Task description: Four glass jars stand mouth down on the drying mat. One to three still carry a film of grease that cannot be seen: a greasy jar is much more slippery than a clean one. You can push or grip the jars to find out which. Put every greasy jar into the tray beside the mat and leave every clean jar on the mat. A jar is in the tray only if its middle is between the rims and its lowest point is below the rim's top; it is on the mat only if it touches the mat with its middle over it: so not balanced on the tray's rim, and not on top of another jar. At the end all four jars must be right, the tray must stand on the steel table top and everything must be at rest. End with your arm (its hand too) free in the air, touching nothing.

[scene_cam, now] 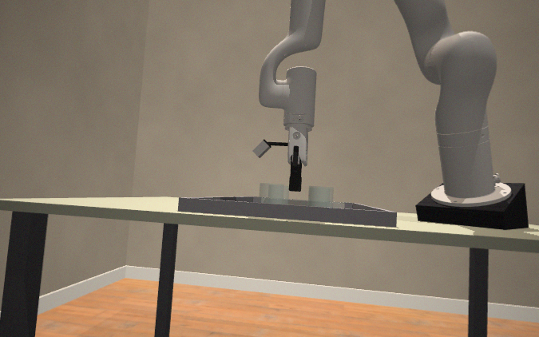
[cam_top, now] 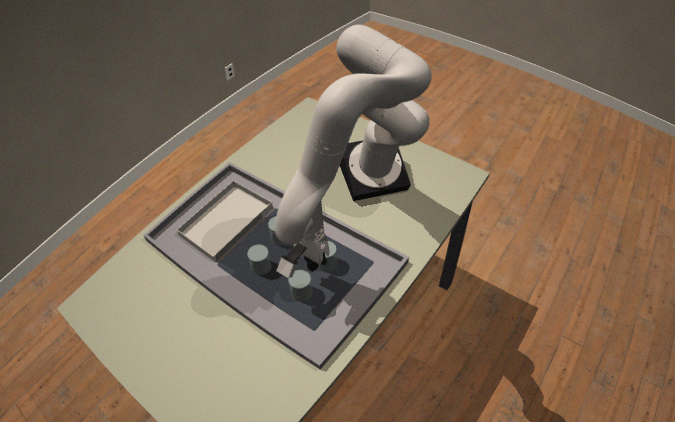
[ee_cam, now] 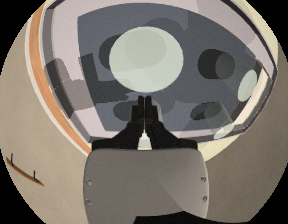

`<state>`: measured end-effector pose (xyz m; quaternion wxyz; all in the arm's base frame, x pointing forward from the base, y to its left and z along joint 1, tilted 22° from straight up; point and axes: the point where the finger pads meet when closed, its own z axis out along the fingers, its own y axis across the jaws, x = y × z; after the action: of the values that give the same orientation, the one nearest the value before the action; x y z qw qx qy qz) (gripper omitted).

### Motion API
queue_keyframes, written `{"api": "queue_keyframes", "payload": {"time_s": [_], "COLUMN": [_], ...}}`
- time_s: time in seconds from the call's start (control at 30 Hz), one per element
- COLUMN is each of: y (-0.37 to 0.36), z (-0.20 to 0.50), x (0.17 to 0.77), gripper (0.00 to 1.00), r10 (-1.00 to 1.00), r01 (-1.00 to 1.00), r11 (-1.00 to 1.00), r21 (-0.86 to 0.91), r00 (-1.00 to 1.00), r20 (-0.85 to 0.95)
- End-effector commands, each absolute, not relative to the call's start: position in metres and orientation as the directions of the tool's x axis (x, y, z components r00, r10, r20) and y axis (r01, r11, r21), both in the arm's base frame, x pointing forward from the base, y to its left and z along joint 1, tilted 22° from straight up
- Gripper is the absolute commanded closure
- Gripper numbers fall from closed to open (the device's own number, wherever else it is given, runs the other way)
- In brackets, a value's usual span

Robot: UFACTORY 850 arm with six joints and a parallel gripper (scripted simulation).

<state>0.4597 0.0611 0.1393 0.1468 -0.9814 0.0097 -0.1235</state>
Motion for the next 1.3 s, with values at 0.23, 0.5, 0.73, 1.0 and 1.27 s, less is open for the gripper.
{"api": "queue_keyframes", "payload": {"time_s": [0.23,0.5,0.73,1.0,1.27], "y": [0.061,0.061,0.061,0.061,0.057], "z": [0.140,0.140,0.140,0.140,0.154], "x": [0.460,0.460,0.460,0.460,0.457], "gripper": [1.00,1.00,1.00,1.00,1.00], "r10": [-0.056,-0.056,-0.056,-0.056,-0.056], "r01": [0.017,0.017,0.017,0.017,0.017], "r11": [-0.957,-0.957,-0.957,-0.957,-0.957], "r21": [-0.291,-0.291,-0.291,-0.291,-0.291], "r00": [0.969,0.969,0.969,0.969,0.969], "r20": [0.241,0.241,0.241,0.241,0.241]}}
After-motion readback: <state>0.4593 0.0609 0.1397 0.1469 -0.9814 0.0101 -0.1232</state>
